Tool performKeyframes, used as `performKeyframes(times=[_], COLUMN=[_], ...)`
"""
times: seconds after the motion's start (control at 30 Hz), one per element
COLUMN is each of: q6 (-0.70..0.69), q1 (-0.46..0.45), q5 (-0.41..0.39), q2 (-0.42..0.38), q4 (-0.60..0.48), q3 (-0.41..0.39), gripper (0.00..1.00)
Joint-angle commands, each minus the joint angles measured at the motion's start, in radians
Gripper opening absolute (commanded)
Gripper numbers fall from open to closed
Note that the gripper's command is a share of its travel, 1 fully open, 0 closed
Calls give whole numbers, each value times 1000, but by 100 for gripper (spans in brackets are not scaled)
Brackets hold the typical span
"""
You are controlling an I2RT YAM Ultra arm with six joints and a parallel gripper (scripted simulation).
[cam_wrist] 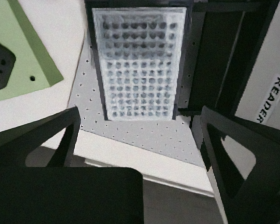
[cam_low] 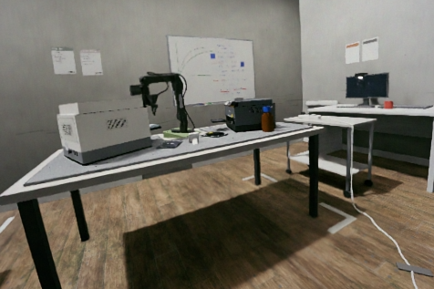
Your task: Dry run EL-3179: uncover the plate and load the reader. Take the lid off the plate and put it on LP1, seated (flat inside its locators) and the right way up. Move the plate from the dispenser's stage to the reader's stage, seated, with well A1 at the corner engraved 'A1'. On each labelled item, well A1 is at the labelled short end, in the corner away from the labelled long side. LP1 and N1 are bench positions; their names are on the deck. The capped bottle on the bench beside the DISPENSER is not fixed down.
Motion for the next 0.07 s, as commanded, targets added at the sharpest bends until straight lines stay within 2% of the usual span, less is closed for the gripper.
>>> performKeyframes(times=[0.0,0.03], q6=[-4,-4], q1=[-3,-3], q5=[-3,-3], q2=[-5,-5], q4=[-16,-16], q3=[20,20], gripper=[100,100])
